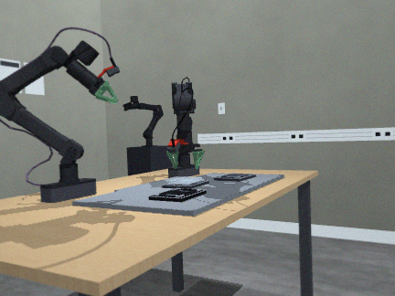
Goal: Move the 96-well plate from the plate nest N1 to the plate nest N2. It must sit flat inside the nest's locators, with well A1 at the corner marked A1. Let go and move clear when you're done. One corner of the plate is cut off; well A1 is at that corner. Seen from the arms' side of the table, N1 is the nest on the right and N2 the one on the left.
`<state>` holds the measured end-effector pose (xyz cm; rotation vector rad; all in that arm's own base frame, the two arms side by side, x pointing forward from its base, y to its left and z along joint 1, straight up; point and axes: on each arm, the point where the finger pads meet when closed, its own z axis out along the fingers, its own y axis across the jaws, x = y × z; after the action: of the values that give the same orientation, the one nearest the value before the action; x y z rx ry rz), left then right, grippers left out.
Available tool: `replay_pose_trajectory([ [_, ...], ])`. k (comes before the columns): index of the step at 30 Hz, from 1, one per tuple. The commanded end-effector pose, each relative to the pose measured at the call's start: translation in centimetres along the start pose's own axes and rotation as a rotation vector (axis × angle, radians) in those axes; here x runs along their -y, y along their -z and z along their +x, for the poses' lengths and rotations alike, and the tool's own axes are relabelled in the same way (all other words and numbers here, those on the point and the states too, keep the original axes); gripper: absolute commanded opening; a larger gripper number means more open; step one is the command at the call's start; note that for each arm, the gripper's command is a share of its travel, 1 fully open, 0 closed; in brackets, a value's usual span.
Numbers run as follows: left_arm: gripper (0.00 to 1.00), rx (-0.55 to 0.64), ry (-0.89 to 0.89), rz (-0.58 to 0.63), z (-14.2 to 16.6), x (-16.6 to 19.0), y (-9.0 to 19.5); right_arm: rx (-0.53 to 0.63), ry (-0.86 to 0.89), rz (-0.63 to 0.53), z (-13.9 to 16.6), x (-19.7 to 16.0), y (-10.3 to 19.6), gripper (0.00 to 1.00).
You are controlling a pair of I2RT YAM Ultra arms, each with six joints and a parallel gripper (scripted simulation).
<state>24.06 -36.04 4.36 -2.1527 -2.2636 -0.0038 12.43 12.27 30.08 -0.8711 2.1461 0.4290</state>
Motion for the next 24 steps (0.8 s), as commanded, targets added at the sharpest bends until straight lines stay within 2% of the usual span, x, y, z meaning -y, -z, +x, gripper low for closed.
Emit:
replay_pose_trajectory([
  [1,1.00,0.021,-0.016,-0.019,-0.8,-0.1,0.9,0.033,-0.004,0.006,-0.8,0.0,0.8,1.00],
  [24,1.00,0.023,-0.016,-0.020,-1.1,-0.2,-2.6,0.033,-0.004,0.006,-0.8,0.0,0.8,1.00],
])
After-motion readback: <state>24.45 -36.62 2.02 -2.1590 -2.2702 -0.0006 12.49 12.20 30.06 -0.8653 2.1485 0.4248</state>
